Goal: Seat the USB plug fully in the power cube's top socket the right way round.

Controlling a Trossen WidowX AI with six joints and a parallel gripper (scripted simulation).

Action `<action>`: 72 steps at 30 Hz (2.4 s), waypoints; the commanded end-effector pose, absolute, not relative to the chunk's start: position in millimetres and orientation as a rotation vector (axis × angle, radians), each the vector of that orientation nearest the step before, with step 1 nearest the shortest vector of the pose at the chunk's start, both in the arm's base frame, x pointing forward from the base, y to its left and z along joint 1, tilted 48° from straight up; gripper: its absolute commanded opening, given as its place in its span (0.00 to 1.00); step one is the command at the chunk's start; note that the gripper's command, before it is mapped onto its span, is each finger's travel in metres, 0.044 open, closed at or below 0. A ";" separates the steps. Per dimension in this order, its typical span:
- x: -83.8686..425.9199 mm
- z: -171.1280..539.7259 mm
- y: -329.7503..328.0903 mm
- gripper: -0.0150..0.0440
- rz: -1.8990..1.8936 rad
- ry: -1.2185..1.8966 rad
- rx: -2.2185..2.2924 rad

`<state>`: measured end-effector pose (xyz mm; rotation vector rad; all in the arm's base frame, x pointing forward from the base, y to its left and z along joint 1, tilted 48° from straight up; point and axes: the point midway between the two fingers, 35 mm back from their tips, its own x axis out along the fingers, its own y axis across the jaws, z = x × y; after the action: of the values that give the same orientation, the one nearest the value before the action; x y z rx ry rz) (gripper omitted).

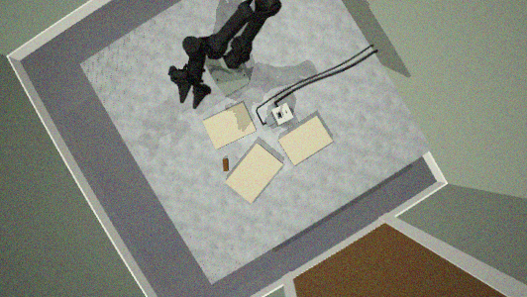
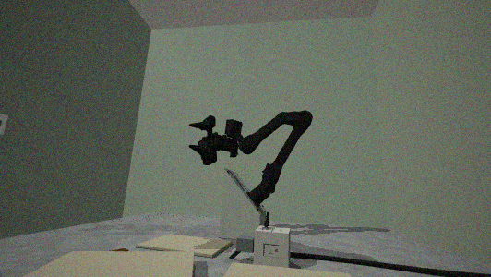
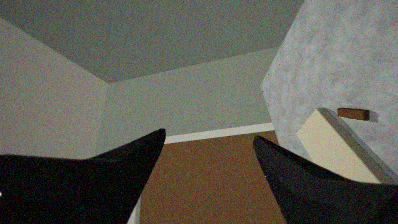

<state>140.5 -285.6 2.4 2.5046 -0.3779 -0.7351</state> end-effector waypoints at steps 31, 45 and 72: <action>315.2 65.0 -4.2 1.00 -0.772 1.589 1.986; 306.5 94.8 49.7 1.00 -0.760 1.837 1.771; 304.8 79.3 67.4 1.00 -0.759 1.838 1.771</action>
<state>306.1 63.1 81.1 1.7705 1.8310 -0.7557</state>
